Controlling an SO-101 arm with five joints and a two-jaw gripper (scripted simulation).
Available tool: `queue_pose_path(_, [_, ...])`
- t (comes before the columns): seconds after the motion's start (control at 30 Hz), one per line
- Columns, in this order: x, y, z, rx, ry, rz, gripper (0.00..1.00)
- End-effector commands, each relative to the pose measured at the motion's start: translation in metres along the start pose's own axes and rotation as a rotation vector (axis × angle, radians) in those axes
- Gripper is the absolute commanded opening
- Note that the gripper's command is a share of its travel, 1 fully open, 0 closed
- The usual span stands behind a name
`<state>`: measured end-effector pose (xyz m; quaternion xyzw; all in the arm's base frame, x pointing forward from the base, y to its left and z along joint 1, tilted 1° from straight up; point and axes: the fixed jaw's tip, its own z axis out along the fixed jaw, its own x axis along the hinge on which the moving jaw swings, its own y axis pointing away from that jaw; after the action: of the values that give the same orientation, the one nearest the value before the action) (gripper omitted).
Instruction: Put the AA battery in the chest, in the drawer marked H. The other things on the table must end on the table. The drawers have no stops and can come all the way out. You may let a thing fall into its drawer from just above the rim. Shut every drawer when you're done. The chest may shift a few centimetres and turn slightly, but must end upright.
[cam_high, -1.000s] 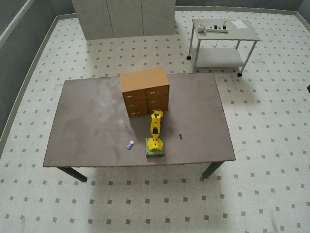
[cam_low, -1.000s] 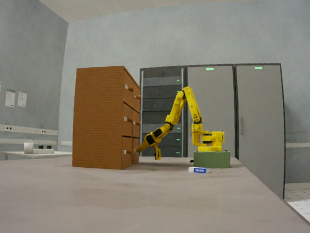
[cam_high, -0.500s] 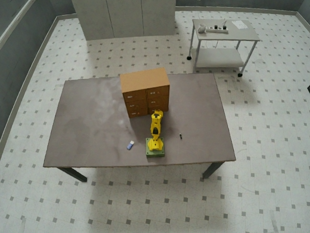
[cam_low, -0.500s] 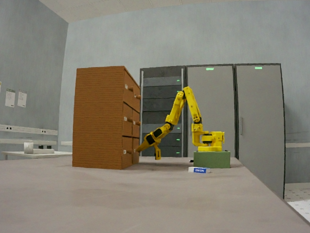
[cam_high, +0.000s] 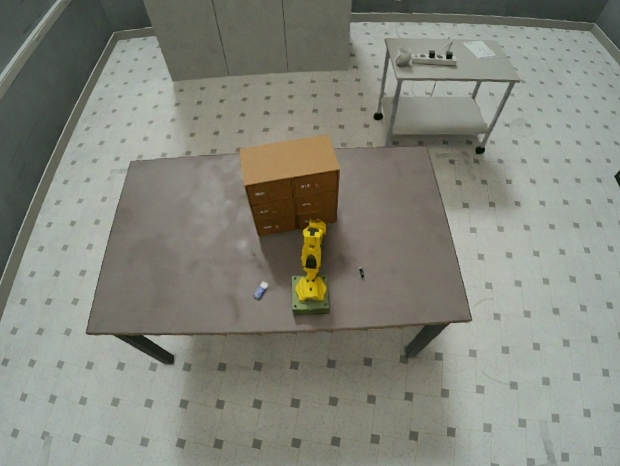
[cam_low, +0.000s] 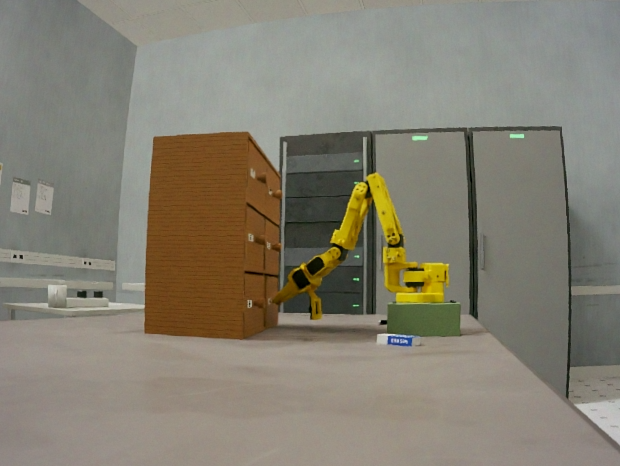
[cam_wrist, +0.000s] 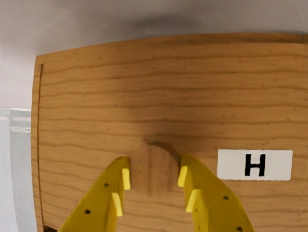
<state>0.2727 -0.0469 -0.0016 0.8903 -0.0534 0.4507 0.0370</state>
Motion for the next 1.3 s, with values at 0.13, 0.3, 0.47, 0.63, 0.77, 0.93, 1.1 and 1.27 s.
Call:
queue_pose_path(0.13, [0.0015, -0.0034, 0.0030, 0.010, 0.002, 0.002, 0.00])
queue_pose_path(0.3, [0.0015, -0.0034, 0.0030, 0.010, 0.002, 0.002, 0.00])
queue_pose_path(0.47, [0.0015, -0.0034, 0.0030, 0.010, 0.002, 0.002, 0.00])
queue_pose_path(0.63, [0.0012, -0.0021, 0.0017, 0.006, 0.002, 0.001, 0.00])
queue_pose_path(0.77, [0.0009, -0.0010, 0.0006, 0.003, 0.003, 0.001, 0.00])
queue_pose_path(0.93, [0.0007, -0.0003, -0.0002, 0.001, 0.003, 0.001, 0.00])
queue_pose_path(1.1, [0.0007, -0.0003, -0.0002, 0.001, 0.003, 0.001, 0.02])
queue_pose_path(1.27, [0.0007, -0.0003, -0.0002, 0.001, 0.003, 0.001, 0.06])
